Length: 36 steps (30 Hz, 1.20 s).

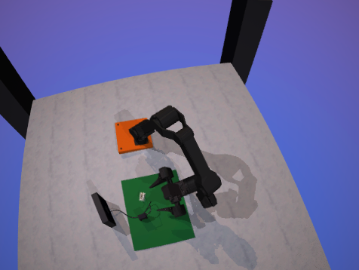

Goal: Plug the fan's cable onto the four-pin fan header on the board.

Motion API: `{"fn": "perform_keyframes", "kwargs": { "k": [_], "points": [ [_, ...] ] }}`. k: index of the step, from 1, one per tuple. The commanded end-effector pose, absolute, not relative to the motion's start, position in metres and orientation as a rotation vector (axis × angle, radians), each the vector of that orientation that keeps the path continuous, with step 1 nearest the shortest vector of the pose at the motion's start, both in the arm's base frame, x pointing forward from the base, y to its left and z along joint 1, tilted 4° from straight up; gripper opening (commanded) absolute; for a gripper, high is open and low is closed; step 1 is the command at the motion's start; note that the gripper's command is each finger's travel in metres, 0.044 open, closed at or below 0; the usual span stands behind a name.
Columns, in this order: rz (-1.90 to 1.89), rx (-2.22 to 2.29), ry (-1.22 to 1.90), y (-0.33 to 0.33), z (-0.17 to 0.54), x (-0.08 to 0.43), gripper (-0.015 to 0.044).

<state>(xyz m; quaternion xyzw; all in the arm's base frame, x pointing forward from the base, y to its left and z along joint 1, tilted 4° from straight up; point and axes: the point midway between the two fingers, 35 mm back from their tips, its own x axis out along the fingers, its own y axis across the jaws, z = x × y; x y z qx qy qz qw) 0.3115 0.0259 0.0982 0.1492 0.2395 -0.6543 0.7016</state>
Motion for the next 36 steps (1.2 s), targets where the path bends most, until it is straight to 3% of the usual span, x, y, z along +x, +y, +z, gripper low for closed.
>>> {"fn": "perform_keyframes", "kwargs": {
  "k": [1, 18, 36],
  "points": [
    [-1.478, 0.392, 0.635, 0.022, 0.101, 0.31, 0.044],
    [-1.423, 0.623, 1.012, 0.014, 0.109, 0.31, 0.044],
    [-1.117, 0.886, 1.287, 0.015, 0.136, 0.324, 0.044]
  ]
}}
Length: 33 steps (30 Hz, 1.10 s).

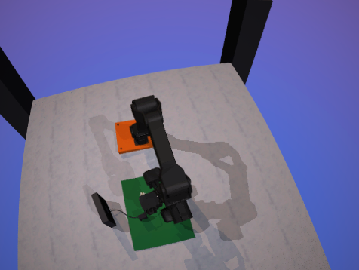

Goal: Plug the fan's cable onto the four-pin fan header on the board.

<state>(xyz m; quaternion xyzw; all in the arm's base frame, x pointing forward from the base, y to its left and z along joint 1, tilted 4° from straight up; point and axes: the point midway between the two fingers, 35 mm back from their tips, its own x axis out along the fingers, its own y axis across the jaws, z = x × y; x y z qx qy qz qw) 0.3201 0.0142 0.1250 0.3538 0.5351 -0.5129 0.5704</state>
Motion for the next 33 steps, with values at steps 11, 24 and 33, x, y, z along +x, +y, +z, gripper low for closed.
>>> {"fn": "perform_keyframes", "kwargs": {
  "k": [11, 24, 33],
  "points": [
    [-0.858, 1.008, 1.352, 0.014, 0.162, 0.335, 0.044],
    [-0.532, 0.614, 1.476, -0.002, 0.162, 0.34, 0.044],
    [0.094, -0.022, 1.521, -0.028, 0.174, 0.349, 0.044]
  ]
}}
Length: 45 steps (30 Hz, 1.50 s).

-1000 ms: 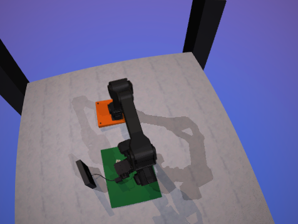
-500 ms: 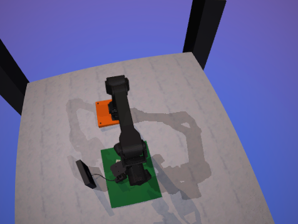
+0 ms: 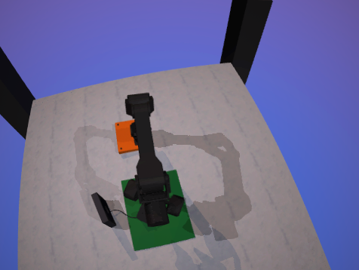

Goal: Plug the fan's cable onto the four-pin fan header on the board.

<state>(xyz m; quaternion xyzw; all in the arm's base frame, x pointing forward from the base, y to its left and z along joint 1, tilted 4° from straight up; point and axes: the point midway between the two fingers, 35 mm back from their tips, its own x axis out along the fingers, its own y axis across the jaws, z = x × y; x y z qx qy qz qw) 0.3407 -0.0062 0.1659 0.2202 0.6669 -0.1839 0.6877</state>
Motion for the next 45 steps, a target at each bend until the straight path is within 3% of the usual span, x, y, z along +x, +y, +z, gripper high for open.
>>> {"fn": "perform_keyframes", "kwargs": {
  "k": [1, 33, 45],
  "points": [
    [0.162, -0.093, 1.514, -0.031, 0.175, 0.35, 0.044],
    [1.304, -1.31, 1.039, -0.077, 0.198, 0.357, 0.044],
    [1.316, -1.323, 1.03, -0.077, 0.198, 0.357, 0.044]
  ]
}}
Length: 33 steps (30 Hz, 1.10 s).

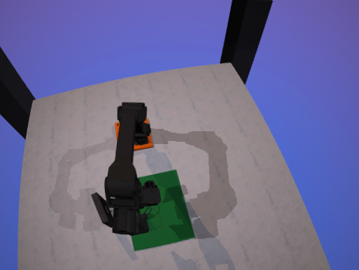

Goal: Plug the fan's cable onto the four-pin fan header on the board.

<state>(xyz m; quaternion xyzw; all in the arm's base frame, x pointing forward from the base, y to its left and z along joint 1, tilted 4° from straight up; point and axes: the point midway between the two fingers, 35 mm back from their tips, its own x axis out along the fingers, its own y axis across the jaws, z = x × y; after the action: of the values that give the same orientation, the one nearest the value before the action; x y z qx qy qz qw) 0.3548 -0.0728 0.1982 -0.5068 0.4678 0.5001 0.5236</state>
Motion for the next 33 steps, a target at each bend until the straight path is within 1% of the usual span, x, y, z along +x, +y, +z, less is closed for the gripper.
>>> {"fn": "perform_keyframes", "kwargs": {
  "k": [1, 9, 12, 19, 33],
  "points": [
    [1.316, -1.323, 1.03, -0.077, 0.198, 0.357, 0.044],
    [1.316, -1.323, 1.03, -0.077, 0.193, 0.358, 0.044],
    [1.315, -1.323, 1.029, -0.077, 0.172, 0.362, 0.044],
    [1.316, -1.323, 1.029, -0.071, 0.1, 0.363, 0.044],
    [1.316, -1.323, 1.029, -0.07, 0.088, 0.364, 0.044]
  ]
}}
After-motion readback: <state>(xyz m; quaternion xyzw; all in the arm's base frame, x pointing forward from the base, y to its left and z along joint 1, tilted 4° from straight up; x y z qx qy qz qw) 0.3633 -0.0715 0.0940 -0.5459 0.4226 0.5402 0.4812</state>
